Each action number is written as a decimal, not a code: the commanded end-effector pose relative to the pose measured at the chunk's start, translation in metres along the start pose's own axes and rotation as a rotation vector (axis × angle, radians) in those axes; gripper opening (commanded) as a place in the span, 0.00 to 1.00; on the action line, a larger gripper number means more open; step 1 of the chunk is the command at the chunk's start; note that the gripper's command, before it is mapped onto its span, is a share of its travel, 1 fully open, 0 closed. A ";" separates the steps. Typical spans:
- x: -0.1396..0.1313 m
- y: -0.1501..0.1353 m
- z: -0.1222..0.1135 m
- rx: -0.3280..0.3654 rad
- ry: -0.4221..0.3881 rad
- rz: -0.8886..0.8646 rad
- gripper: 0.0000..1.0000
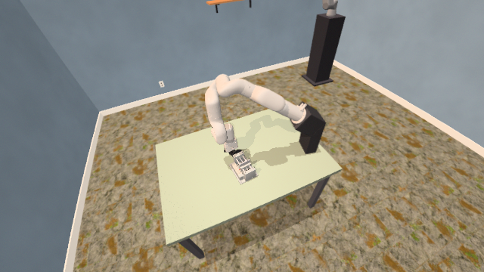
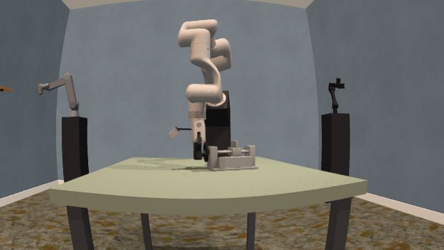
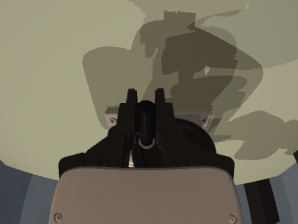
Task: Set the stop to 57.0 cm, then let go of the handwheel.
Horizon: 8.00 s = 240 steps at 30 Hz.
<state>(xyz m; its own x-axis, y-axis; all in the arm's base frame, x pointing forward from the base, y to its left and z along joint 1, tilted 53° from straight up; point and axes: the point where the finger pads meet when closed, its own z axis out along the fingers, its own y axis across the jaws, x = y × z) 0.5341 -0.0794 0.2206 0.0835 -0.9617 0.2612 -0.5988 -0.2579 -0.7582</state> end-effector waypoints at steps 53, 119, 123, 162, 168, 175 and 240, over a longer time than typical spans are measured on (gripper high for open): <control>0.000 0.058 -0.013 -0.002 -0.002 0.001 0.06; 0.000 0.040 -0.039 -0.002 -0.002 0.001 0.06; 0.000 0.040 -0.039 -0.002 -0.002 0.001 0.06; 0.000 0.039 -0.039 -0.002 -0.002 0.001 0.06; 0.000 0.038 -0.040 -0.002 -0.002 0.001 0.06; 0.000 0.036 -0.041 -0.002 -0.002 0.001 0.06; 0.000 -0.001 -0.014 -0.002 -0.002 0.001 0.06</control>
<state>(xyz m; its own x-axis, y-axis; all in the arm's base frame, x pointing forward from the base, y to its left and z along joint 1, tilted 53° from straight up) 0.5232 -0.0777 0.2307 0.0835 -0.9617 0.2609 -0.5998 -0.2576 -0.7575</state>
